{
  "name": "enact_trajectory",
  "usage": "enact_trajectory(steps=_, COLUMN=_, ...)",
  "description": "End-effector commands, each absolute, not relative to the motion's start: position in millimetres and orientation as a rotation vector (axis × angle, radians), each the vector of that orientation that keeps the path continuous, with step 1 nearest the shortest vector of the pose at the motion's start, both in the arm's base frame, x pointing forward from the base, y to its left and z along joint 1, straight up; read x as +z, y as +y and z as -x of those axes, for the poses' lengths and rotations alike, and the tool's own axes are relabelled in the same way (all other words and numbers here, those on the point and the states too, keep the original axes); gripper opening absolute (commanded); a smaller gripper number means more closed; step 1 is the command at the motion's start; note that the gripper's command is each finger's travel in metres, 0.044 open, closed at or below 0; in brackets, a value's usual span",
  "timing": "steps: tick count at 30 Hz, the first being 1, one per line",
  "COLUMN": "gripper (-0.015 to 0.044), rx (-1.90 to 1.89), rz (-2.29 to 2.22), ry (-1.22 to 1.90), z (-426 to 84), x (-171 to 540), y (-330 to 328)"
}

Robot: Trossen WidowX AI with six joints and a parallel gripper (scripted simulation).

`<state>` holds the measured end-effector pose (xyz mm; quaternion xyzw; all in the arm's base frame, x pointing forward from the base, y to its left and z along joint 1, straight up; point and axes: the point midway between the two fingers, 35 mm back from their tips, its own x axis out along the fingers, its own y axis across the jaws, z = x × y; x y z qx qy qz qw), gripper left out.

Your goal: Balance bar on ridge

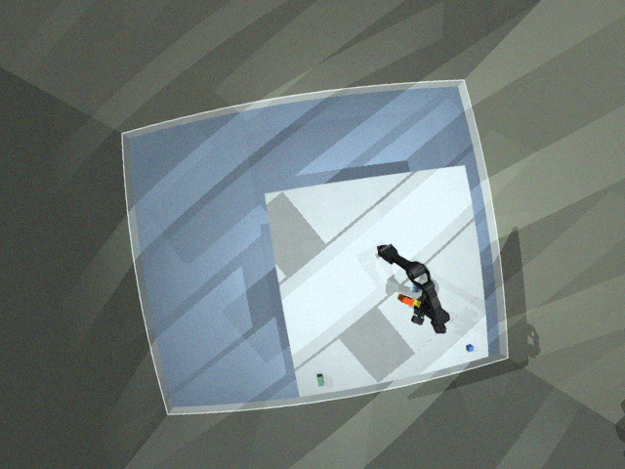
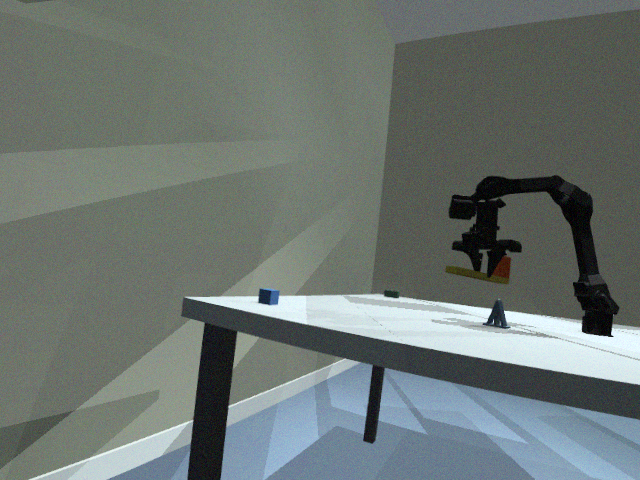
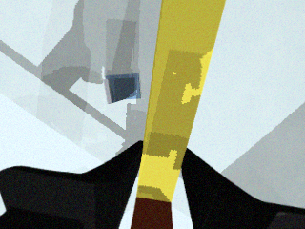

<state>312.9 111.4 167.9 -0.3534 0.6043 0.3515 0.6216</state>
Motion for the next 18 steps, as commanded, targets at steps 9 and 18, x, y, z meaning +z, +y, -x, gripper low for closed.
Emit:
enact_trajectory(steps=9, gripper=0.0000, rx=1.154, rz=1.172, ry=1.203, z=-307.1, x=170.7, y=135.9)
enact_trajectory(steps=18, gripper=0.0000, rx=1.411, rz=1.436, ry=1.019, z=-297.8, x=170.8, y=155.4)
